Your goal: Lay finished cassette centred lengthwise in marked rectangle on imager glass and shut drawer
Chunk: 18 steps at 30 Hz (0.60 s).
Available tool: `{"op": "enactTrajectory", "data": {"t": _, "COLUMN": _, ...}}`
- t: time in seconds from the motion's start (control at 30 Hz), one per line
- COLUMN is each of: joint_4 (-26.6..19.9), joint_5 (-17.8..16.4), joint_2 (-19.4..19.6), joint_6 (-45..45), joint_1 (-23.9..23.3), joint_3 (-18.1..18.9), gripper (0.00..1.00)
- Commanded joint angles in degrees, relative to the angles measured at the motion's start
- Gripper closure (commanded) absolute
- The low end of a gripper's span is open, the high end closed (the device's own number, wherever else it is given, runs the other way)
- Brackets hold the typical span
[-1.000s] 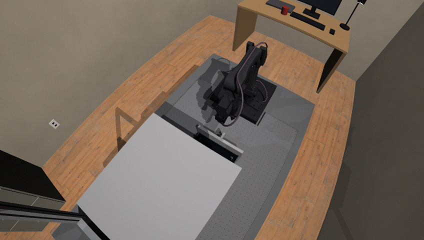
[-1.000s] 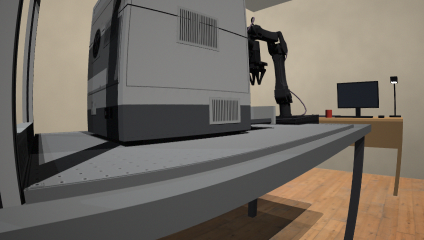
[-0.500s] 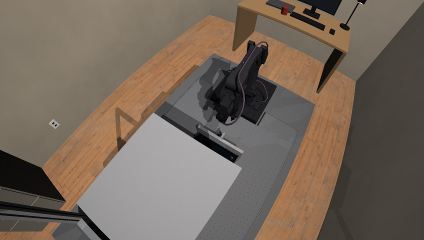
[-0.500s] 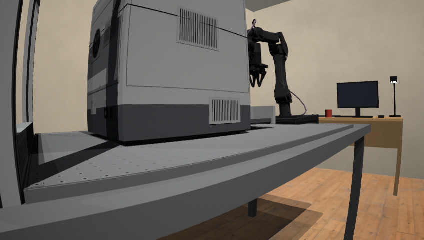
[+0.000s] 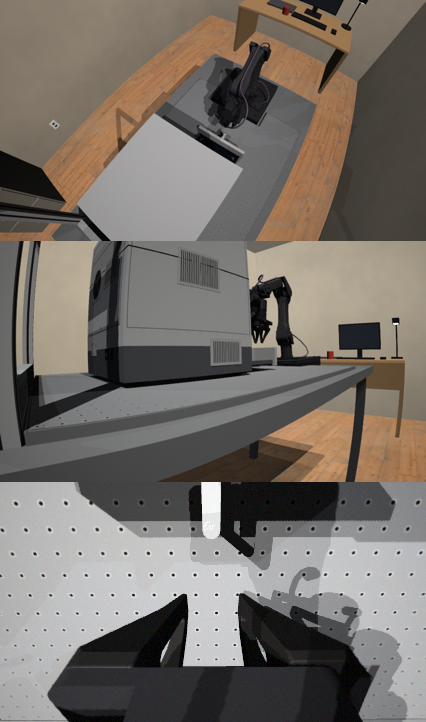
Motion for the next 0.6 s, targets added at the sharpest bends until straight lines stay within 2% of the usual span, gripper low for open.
{"op": "enactTrajectory", "data": {"t": 0.0, "joint_4": 6.37, "joint_5": 0.81, "joint_2": 0.59, "joint_6": -0.07, "joint_1": 0.42, "joint_3": -1.31, "gripper": 0.65}}
{"op": "enactTrajectory", "data": {"t": 0.03, "joint_4": 6.48, "joint_5": 0.81, "joint_2": -0.99, "joint_6": -0.07, "joint_1": 0.39, "joint_3": -1.21, "gripper": 0.65}}
{"op": "enactTrajectory", "data": {"t": 0.1, "joint_4": 6.47, "joint_5": 0.82, "joint_2": -1.64, "joint_6": -0.04, "joint_1": 0.42, "joint_3": 1.03, "gripper": 0.65}}
{"op": "enactTrajectory", "data": {"t": 0.57, "joint_4": 6.95, "joint_5": 0.83, "joint_2": -0.64, "joint_6": -0.10, "joint_1": 0.38, "joint_3": 0.92, "gripper": 0.65}}
